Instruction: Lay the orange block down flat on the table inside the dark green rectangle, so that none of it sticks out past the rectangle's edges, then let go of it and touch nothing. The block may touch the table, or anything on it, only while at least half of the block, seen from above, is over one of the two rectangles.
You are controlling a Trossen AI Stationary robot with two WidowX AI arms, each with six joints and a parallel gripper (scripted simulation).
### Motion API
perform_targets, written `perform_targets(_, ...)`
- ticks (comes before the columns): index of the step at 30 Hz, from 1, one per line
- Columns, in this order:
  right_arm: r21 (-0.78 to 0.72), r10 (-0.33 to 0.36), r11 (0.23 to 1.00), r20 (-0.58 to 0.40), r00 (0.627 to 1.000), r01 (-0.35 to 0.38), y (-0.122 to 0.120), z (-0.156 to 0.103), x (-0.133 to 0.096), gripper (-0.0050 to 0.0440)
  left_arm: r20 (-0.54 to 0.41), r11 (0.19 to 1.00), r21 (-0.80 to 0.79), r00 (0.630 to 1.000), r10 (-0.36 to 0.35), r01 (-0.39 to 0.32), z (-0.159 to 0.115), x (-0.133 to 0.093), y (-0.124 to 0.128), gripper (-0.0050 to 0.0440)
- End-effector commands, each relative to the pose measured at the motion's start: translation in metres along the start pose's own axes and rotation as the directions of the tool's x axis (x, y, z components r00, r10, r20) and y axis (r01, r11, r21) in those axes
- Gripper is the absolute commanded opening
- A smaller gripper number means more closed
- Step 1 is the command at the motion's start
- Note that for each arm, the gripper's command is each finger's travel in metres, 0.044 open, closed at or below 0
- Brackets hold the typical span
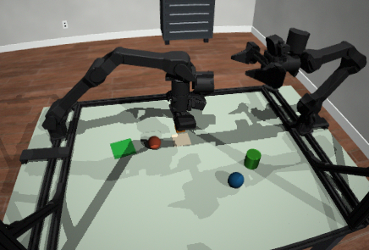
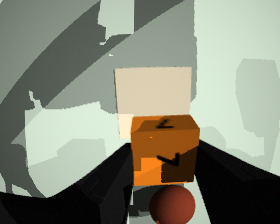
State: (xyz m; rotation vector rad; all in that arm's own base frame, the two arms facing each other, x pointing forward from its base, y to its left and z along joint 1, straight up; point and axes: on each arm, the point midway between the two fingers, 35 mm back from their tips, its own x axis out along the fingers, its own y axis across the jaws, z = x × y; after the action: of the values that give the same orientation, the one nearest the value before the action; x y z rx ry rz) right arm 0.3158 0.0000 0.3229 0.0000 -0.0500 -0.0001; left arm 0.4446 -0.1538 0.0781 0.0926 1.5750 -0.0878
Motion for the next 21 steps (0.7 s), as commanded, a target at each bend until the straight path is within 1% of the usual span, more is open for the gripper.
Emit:
perform_targets(1,0.000,0.000,1.000,0.000,1.000,0.000,0.000,0.000,0.000,0.0440,0.006,1.000,-0.012,1.000,-0.003,0.003,-0.008,-0.007,-0.003,0.0000)
perform_targets(7,0.000,0.000,1.000,0.000,1.000,0.000,0.000,0.000,0.000,0.0440,0.006,1.000,-0.022,1.000,-0.003,0.003,-0.016,-0.010,-0.005,0.0000)
perform_targets(21,0.000,0.000,1.000,0.000,1.000,0.000,0.000,0.000,0.000,0.0440,0.006,0.998,-0.056,1.000,-0.003,0.003,-0.047,-0.017,-0.010,0.0000)
